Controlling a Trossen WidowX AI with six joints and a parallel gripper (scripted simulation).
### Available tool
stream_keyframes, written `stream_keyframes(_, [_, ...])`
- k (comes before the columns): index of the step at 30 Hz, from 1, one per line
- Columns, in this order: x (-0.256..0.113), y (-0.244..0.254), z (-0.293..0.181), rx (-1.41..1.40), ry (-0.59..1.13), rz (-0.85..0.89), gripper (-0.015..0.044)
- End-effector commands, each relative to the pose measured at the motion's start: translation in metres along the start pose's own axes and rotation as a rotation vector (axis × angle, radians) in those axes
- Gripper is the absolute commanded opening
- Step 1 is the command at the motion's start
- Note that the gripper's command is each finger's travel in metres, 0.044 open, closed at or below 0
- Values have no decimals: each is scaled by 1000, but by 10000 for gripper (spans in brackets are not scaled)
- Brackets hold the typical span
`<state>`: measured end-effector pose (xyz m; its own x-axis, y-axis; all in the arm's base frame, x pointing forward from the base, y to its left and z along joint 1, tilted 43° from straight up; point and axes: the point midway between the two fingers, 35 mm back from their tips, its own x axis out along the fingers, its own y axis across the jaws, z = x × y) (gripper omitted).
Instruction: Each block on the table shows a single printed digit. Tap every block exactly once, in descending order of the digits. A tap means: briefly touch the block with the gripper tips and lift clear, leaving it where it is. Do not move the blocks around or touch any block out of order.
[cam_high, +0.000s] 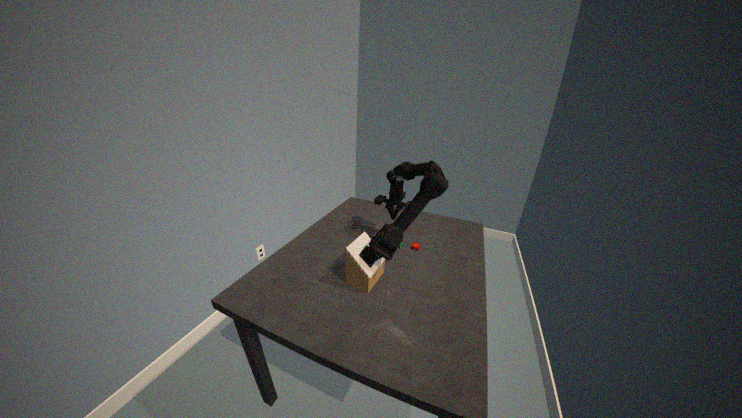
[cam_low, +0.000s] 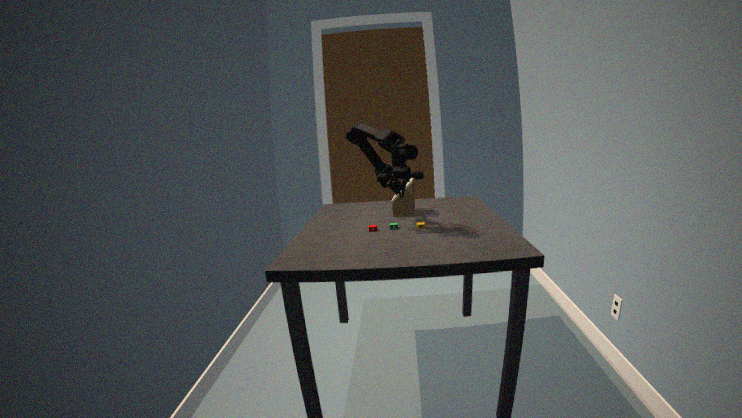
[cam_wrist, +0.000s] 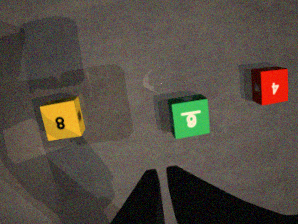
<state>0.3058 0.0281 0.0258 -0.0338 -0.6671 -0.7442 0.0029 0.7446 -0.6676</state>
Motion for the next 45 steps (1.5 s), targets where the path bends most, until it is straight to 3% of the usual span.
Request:
stream_keyframes(1, [5,-30,-12,-11,14,-13,20])
stream_keyframes(8, [8,-30,-12,-11,13,-13,20])
stream_keyframes(14, [83,-32,-13,-11,13,-16,20])
stream_keyframes(45, [116,-33,-14,-11,13,-18,20])
